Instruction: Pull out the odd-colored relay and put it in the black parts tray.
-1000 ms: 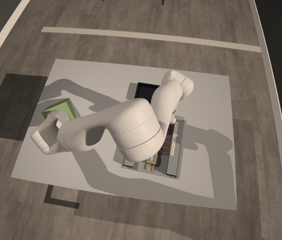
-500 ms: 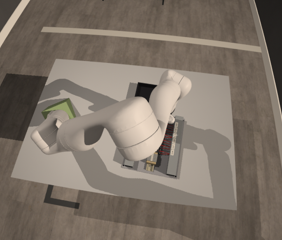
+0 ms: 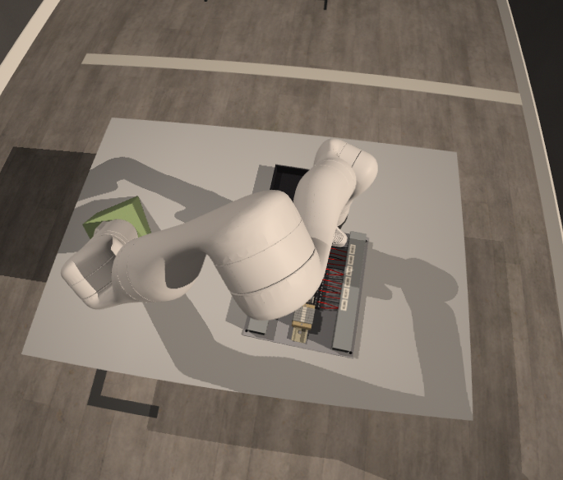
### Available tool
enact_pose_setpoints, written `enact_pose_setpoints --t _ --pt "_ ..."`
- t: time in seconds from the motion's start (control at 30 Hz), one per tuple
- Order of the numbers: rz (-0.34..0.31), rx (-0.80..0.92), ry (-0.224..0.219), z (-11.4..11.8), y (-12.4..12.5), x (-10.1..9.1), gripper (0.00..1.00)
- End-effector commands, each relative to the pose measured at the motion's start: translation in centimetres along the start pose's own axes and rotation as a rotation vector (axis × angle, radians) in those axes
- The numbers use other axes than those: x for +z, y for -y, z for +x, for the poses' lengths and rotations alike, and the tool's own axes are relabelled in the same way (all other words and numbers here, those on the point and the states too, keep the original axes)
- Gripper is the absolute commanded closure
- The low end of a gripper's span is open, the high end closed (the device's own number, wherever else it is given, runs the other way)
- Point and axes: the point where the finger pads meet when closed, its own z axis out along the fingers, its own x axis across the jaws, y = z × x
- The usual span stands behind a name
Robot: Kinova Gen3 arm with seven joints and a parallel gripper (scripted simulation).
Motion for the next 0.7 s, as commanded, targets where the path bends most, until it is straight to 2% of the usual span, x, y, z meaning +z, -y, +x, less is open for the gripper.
enact_pose_setpoints --t 0.0,0.67 --pt "-0.001 0.000 0.007 0.00 -0.05 -0.08 1.00" --pt "-0.001 0.000 0.043 0.10 -0.05 -0.09 1.00"
